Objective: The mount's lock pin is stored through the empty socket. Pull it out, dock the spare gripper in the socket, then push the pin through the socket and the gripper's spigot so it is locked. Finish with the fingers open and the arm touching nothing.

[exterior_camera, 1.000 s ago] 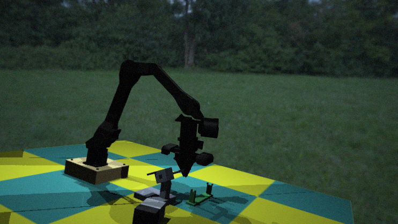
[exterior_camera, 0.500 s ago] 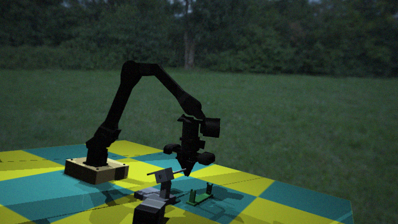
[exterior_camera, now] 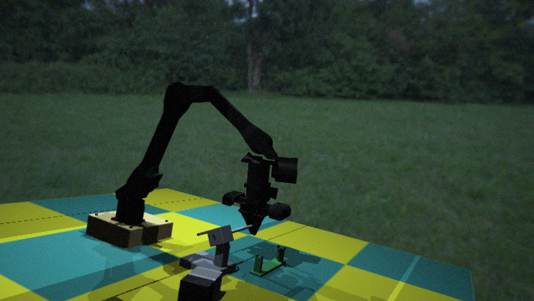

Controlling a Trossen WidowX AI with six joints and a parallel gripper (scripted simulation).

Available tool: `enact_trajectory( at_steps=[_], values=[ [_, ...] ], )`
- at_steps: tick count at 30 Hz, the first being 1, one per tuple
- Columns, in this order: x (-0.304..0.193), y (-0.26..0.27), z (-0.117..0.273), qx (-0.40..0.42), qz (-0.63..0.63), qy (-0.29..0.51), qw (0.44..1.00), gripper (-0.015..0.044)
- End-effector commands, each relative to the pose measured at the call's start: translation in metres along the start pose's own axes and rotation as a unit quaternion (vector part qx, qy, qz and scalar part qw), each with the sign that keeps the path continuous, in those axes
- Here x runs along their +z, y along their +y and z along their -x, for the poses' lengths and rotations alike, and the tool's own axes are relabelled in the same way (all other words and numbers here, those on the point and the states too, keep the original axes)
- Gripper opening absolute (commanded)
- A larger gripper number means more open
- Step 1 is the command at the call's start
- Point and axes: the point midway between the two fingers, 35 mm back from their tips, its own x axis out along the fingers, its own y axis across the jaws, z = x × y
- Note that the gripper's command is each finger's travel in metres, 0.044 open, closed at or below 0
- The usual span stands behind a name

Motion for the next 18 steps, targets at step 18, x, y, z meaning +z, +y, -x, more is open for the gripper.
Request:
enact_trajectory(
  at_steps=[18],
  values=[
    [0.018, -0.001, 0.002, 0.001, -0.002, 0.004, 1.0, 0.0]
  ],
)
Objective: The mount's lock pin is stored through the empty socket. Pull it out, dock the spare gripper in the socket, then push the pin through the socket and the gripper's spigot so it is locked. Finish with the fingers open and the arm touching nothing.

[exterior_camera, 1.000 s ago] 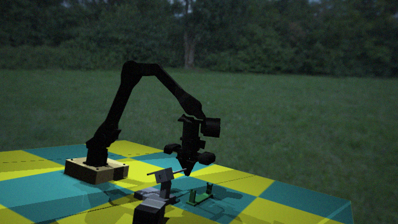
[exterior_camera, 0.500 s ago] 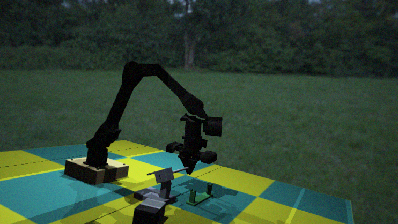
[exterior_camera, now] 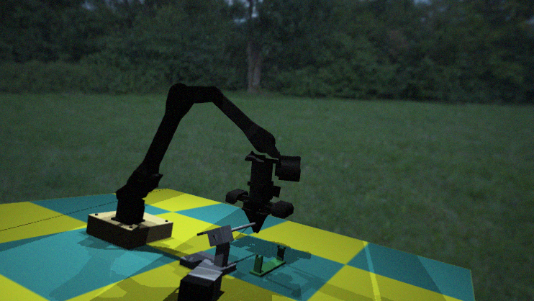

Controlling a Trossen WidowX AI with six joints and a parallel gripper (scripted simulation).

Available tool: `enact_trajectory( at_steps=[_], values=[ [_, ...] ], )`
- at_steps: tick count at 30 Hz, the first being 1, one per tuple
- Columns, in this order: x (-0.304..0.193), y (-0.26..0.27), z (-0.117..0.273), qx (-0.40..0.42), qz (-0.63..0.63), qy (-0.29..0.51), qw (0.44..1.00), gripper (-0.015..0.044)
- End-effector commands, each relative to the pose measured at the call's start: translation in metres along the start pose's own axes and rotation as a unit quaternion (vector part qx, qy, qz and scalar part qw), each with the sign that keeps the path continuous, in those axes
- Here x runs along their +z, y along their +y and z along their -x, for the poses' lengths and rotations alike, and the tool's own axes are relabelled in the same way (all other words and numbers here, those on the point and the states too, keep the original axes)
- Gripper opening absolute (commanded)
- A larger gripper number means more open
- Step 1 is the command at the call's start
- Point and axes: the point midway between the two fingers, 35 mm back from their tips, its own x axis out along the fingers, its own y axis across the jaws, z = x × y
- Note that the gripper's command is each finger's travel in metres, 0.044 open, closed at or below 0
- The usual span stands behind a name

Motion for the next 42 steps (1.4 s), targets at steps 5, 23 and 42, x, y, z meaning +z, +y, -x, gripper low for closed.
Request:
enact_trajectory(
  at_steps=[5, 23, 42],
  values=[
    [0.002, -0.001, 0.006, 0.0, -0.001, 0.002, 1.0, 0.0],
    [0.002, 0.005, 0.02, 0.014, -0.003, 0.007, 1.0, 0.0006],
    [0.026, -0.031, 0.024, 0.013, 0.001, 0.006, 1.0, 0.0]
  ],
)
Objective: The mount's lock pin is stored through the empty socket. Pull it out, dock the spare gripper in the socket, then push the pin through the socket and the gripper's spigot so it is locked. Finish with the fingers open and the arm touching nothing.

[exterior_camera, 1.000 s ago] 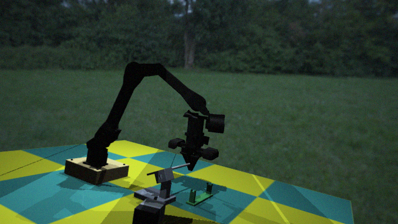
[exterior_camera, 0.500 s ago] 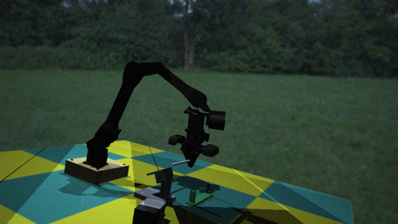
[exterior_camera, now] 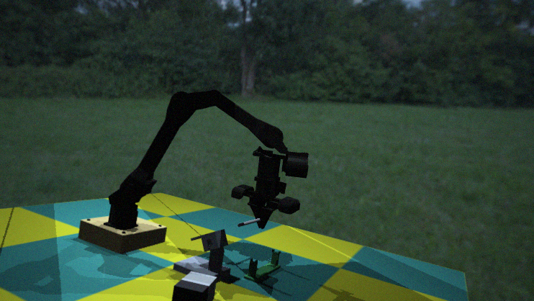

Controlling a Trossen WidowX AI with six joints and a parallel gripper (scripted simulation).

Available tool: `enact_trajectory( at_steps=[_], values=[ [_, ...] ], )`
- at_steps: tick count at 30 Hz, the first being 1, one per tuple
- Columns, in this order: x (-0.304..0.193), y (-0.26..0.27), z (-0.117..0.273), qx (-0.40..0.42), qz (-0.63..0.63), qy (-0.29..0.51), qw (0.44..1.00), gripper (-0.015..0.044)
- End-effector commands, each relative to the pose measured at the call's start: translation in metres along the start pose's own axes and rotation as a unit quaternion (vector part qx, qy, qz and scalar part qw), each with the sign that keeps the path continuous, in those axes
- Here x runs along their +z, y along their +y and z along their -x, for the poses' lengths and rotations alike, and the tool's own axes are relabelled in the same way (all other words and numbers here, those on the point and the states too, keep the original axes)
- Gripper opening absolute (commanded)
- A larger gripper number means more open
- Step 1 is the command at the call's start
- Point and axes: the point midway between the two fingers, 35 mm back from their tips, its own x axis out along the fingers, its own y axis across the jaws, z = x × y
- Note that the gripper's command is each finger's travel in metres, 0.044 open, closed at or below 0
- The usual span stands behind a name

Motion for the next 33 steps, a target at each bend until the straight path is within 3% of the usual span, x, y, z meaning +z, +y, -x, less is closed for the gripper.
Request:
enact_trajectory(
  at_steps=[1, 33],
  values=[
    [0.007, -0.012, 0.0, 0.001, 0.0, 0.001, 1.0, 0.0],
    [0.035, -0.055, -0.014, -0.004, 0.005, -0.003, 1.0, 0.0]
  ],
)
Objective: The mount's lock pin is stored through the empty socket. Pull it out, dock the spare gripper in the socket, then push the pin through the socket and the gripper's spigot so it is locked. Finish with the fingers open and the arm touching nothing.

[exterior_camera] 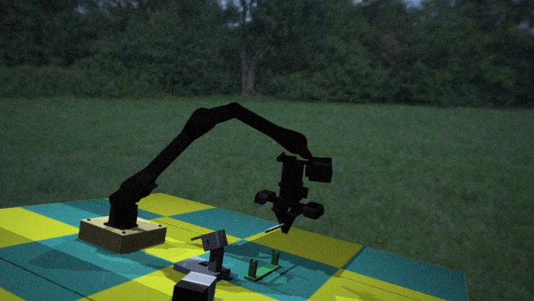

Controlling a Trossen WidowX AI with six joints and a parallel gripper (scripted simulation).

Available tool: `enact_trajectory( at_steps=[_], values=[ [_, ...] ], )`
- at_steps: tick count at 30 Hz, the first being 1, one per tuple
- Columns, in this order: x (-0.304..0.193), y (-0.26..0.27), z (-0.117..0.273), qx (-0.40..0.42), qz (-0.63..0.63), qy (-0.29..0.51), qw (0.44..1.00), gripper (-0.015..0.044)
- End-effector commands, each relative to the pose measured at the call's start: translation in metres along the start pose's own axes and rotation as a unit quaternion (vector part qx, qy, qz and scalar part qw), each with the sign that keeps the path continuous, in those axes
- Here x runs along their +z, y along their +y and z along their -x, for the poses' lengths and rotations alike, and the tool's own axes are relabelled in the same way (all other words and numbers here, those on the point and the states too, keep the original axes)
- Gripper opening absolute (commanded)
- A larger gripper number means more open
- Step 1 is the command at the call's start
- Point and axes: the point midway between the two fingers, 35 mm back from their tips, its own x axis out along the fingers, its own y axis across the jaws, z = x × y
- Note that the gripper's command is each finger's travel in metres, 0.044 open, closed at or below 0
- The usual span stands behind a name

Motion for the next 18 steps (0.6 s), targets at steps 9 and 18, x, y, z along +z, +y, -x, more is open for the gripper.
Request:
enact_trajectory(
  at_steps=[9, 18],
  values=[
    [-0.003, 0.0, -0.02, -0.002, -0.002, -0.001, 1.0, 0.0],
    [-0.005, 0.0, -0.033, -0.006, -0.001, -0.003, 1.0, 0.0]
  ],
)
